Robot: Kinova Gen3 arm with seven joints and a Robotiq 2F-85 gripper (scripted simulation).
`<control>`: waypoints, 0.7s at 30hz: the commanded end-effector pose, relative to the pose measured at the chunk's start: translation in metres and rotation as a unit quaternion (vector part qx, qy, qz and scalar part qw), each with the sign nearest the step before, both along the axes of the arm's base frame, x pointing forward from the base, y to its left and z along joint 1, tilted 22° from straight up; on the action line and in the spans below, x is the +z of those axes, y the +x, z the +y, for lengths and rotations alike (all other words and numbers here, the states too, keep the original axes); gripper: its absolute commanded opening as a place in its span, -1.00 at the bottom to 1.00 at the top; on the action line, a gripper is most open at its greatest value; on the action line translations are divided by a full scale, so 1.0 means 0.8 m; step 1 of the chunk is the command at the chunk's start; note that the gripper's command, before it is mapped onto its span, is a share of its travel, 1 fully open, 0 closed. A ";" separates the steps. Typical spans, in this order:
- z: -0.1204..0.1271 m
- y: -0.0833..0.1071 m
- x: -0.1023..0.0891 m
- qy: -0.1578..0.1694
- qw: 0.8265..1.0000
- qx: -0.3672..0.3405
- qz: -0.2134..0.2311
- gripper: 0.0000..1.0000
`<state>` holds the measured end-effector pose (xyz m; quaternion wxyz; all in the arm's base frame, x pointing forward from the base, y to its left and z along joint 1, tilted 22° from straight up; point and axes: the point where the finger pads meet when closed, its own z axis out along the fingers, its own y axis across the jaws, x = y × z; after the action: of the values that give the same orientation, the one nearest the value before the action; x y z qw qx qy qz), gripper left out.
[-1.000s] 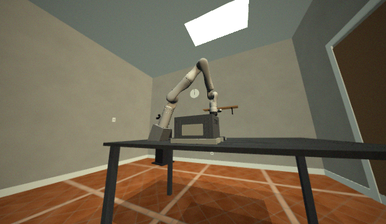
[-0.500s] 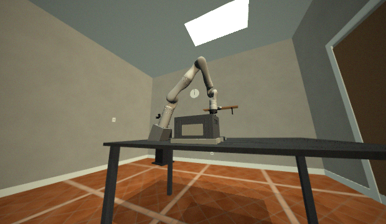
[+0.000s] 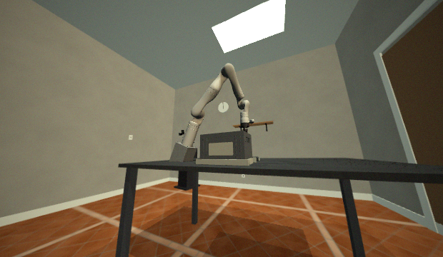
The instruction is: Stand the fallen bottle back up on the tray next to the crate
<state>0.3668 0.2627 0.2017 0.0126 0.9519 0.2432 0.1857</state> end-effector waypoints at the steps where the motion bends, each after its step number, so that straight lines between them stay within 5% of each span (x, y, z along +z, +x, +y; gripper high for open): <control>1: -0.001 0.001 0.006 0.001 1.000 -0.001 -0.004 -1.00; 21: -0.002 -0.008 0.031 0.001 1.000 -0.001 -0.004 -1.00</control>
<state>0.3596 0.2607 0.2226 0.0128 0.9519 0.2426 0.1866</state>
